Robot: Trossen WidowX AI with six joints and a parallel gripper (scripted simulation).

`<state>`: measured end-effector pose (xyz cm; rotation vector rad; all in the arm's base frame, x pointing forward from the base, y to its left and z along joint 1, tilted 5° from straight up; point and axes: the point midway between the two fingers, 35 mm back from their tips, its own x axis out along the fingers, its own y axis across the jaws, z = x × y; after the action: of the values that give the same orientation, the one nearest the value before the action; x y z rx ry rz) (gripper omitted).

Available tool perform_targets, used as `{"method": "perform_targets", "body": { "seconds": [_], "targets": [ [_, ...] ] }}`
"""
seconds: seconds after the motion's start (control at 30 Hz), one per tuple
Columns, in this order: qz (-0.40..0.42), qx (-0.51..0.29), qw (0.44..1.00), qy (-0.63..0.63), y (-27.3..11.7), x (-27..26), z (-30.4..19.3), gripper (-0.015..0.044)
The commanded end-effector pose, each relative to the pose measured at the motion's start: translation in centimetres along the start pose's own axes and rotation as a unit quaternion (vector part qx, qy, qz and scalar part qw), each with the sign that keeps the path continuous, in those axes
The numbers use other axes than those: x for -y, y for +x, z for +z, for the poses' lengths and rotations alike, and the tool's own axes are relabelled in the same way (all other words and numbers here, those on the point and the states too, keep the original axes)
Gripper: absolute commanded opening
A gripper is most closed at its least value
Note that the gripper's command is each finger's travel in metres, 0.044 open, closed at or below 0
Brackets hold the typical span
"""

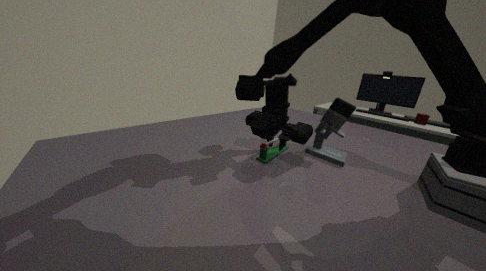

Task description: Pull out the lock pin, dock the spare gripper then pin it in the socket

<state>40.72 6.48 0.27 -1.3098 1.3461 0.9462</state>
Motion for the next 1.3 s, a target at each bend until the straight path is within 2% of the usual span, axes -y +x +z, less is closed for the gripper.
{"method": "perform_targets", "body": {
  "seconds": [0.0,0.1,0.47,1.0,1.27],
  "targets": [
    [0.000,0.002,1.000,0.001,0.1,0.0,0.1,0.0075],
    [0.000,0.002,1.000,0.001,0.1,0.0,0.1,0.0000],
    [0.000,0.002,1.000,0.001,-0.4,0.0,0.0,0.0000],
    [0.000,0.002,1.000,0.002,-6.6,0.0,-1.7,0.0000],
    [0.002,-0.001,1.000,0.001,-6.0,-0.1,-1.6,0.0000]
  ]
}}
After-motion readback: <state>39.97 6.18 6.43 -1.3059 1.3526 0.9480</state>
